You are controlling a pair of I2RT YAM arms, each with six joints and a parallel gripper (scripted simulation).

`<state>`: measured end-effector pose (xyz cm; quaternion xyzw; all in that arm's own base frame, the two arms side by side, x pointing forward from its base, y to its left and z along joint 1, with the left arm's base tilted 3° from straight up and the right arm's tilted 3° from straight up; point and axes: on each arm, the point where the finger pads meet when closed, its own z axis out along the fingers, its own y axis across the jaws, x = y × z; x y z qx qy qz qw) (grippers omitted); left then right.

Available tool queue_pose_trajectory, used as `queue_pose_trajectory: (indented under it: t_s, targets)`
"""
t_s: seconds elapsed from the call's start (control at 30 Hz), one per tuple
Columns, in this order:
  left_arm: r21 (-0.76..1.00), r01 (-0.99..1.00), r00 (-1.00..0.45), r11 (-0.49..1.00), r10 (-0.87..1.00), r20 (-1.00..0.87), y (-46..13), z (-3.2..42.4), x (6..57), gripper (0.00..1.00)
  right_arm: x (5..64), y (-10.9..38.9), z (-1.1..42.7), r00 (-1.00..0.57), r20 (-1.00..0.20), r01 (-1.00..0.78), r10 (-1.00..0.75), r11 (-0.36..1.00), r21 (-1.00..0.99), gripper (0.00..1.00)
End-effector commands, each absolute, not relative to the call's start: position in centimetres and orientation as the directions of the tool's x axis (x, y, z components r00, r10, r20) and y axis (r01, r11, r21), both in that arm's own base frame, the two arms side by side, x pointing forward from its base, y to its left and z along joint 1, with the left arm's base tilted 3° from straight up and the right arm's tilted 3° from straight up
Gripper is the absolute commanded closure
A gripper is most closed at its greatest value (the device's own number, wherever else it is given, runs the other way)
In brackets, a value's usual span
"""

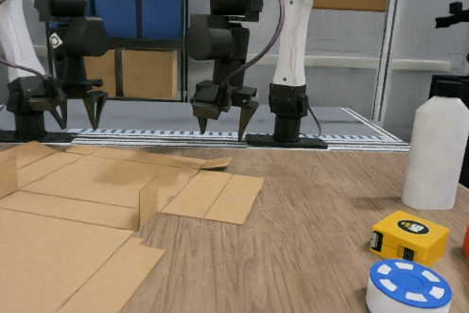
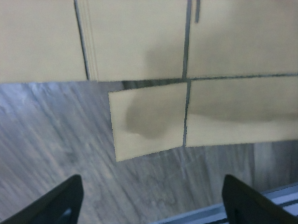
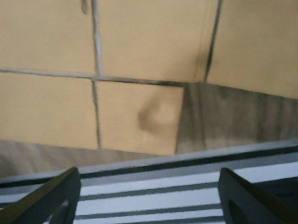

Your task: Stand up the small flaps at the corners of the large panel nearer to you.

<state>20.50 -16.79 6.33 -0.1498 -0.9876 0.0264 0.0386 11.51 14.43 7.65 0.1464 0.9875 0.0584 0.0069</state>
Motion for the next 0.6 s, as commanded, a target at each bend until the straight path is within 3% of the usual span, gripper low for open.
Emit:
queue_pose_trajectory:
  t_s: [0.0, 0.57]
  targets:
    - [-0.097, 0.276, -0.961, 0.956, 0.277, -0.001, -17.8, 7.3, 21.7, 0.24, 13.1, 15.8, 9.0, -0.939, -0.052, 0.326, 0.341, 0.926, 0.193, 0.24]
    - [-0.098, 0.285, -0.958, 0.954, 0.286, -0.004, -17.7, 7.7, 21.9, 0.24, 12.5, 14.7, 8.9, -0.939, -0.039, 0.331, 0.341, 0.929, 0.166, 0.24]
